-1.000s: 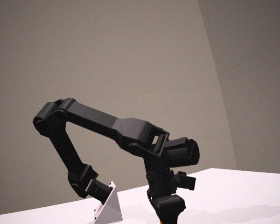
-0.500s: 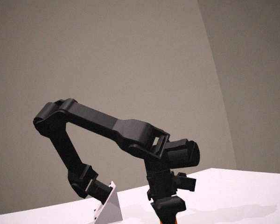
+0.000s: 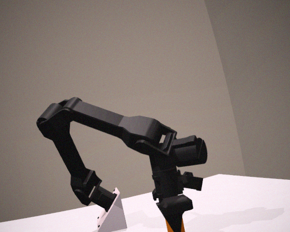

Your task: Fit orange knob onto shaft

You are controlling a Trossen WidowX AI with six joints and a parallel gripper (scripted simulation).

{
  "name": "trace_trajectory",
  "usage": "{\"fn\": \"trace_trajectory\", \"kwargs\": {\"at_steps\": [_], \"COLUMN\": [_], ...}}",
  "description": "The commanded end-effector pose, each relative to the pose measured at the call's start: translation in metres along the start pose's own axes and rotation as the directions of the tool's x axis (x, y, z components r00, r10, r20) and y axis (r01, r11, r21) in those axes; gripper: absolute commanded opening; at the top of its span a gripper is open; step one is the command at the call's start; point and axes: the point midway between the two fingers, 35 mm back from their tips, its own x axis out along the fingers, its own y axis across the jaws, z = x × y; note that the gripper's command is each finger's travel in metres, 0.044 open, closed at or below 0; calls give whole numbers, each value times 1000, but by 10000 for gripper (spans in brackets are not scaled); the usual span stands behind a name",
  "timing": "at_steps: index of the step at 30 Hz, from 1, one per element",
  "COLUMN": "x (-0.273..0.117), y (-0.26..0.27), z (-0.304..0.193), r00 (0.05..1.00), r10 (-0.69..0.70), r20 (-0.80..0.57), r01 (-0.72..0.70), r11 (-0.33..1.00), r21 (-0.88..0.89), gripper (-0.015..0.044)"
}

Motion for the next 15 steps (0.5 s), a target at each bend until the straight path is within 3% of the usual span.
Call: {"fn": "trace_trajectory", "kwargs": {"at_steps": [1, 15], "x": [-21, -64], "y": [-5, -7], "z": [3, 6], "r00": [1000, 1000], "r10": [-13, -10], "r20": [18, 15], "r01": [13, 10], "r11": [1000, 1000], "r21": [13, 6], "gripper": [0, 0]}}
